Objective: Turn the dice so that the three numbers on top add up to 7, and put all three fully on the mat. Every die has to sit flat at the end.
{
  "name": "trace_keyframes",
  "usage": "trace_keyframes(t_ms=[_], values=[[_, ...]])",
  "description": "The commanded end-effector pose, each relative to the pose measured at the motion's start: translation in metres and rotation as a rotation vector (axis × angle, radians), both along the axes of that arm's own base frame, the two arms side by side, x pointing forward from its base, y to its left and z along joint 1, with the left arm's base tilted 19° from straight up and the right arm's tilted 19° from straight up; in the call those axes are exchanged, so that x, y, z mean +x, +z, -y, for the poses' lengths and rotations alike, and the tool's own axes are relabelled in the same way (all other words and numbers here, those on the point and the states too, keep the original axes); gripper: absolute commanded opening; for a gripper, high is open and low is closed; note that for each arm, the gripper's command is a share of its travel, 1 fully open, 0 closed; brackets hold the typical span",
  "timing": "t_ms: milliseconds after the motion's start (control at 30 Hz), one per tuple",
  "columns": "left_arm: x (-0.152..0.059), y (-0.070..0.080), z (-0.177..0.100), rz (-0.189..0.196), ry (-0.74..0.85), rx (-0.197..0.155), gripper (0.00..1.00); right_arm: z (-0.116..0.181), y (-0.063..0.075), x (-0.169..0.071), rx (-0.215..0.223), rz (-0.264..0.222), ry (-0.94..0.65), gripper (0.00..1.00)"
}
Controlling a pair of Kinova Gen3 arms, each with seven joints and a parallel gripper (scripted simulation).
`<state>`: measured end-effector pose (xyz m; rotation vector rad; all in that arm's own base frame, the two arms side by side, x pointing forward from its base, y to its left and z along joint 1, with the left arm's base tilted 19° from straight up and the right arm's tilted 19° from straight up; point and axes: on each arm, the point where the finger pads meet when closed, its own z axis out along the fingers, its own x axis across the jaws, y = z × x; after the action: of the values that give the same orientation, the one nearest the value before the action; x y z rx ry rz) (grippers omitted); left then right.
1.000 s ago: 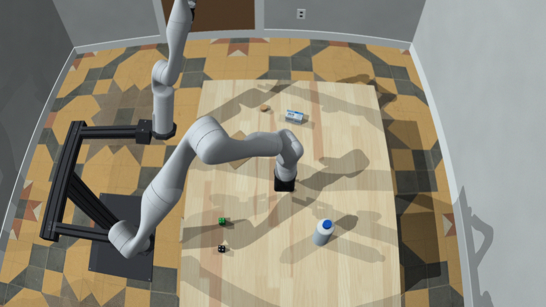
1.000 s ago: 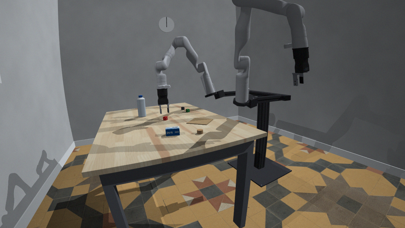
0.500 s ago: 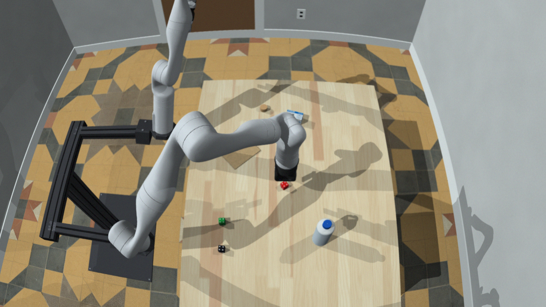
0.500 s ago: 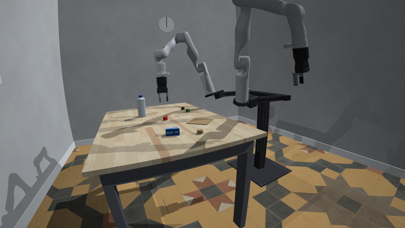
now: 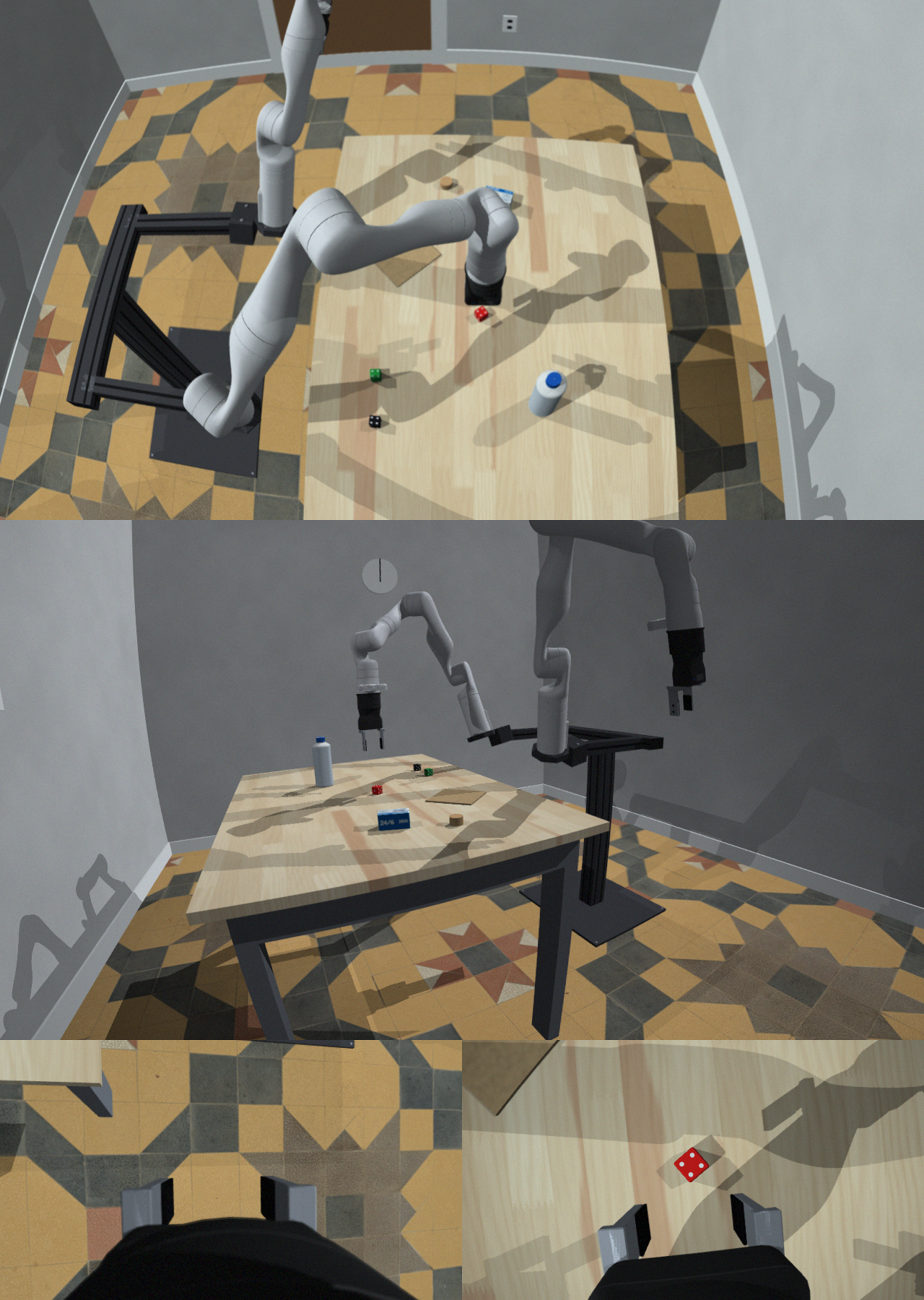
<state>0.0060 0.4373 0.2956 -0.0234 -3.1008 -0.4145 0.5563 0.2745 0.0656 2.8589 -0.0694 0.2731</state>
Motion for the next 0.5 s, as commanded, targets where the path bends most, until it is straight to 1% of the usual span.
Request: trace_keyframes(t_ms=[0,167,433,467], values=[[0.000,0.001,0.000,0.000,0.000,0.002,1.00,-0.001,0.001,0.000,0.000,-0.001,0.011,1.00],[0.000,0.001,0.000,0.000,0.000,0.002,1.00,-0.006,-0.001,0.001,-0.019,-0.028,0.102,1.00],[0.000,0.001,0.000,0.000,0.000,0.002,1.00,-0.018,-0.007,0.004,-0.072,-0.107,0.379,1.00],[0.000,0.001,0.000,0.000,0.000,0.002,1.00,-0.018,-0.007,0.004,-0.072,-0.107,0.379,1.00]])
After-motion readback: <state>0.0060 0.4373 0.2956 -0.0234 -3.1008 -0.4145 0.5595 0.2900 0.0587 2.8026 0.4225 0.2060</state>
